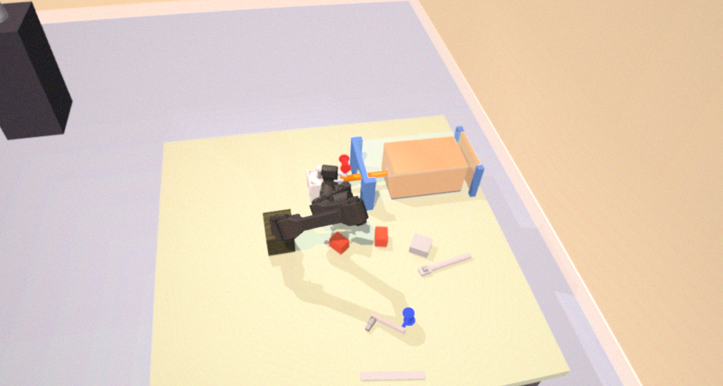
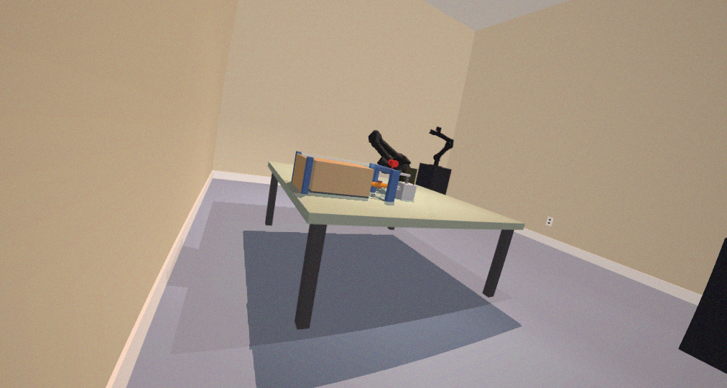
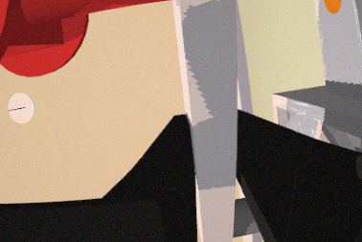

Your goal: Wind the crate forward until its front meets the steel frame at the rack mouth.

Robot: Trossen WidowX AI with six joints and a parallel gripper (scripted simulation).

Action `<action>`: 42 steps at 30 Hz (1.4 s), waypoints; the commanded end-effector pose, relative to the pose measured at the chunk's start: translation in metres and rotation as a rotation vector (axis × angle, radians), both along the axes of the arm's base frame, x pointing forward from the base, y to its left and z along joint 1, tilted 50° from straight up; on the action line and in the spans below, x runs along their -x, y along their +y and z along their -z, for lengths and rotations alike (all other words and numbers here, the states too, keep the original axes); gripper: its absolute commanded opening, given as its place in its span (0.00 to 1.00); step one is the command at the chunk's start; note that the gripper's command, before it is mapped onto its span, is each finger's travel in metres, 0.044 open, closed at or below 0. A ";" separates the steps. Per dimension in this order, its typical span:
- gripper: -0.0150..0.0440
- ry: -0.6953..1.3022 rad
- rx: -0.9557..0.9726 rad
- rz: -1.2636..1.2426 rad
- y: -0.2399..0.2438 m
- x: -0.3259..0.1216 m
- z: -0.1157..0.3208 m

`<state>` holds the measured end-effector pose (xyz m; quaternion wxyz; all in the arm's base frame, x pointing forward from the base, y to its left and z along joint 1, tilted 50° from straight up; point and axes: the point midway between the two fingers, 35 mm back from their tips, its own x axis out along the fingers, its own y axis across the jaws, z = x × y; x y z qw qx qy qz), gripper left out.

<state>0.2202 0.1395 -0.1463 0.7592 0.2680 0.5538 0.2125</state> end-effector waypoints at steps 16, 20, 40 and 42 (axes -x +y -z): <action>0.25 -0.004 0.002 0.002 -0.002 0.000 0.003; 0.25 -0.004 0.002 0.002 -0.003 0.000 0.003; 0.39 -0.008 0.012 0.015 -0.009 -0.001 0.008; 0.48 -0.008 0.012 0.015 -0.009 -0.001 0.008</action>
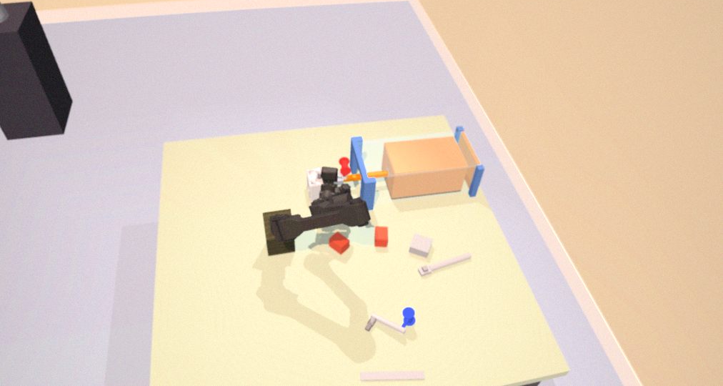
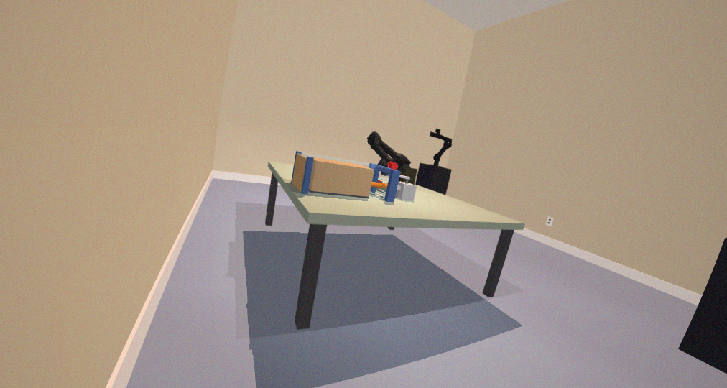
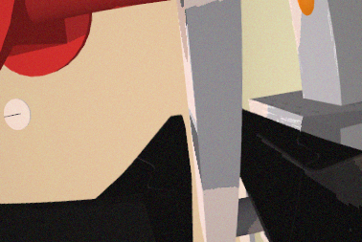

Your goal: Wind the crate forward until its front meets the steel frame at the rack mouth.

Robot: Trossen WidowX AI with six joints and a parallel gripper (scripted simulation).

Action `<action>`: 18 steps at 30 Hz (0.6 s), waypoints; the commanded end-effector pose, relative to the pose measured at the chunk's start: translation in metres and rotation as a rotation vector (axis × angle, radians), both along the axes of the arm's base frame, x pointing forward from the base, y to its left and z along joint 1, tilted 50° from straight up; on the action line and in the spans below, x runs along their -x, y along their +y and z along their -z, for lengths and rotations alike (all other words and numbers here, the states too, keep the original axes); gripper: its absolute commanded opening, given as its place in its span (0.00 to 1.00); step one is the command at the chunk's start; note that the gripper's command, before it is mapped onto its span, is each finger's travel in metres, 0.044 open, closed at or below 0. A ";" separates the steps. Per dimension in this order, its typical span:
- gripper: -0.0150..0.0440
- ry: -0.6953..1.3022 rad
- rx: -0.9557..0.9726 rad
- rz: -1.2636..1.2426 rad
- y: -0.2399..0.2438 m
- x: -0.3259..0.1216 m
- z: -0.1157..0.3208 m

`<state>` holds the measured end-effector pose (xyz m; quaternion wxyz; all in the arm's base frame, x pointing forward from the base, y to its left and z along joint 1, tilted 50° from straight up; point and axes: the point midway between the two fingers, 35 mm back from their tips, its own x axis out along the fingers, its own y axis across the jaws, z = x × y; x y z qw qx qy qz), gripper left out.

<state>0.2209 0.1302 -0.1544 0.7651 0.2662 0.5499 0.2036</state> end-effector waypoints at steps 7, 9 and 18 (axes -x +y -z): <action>0.66 0.001 -0.002 -0.001 0.000 0.000 0.000; 0.66 0.001 -0.002 -0.001 0.000 0.000 0.000; 0.66 0.001 -0.002 -0.001 0.000 0.000 0.000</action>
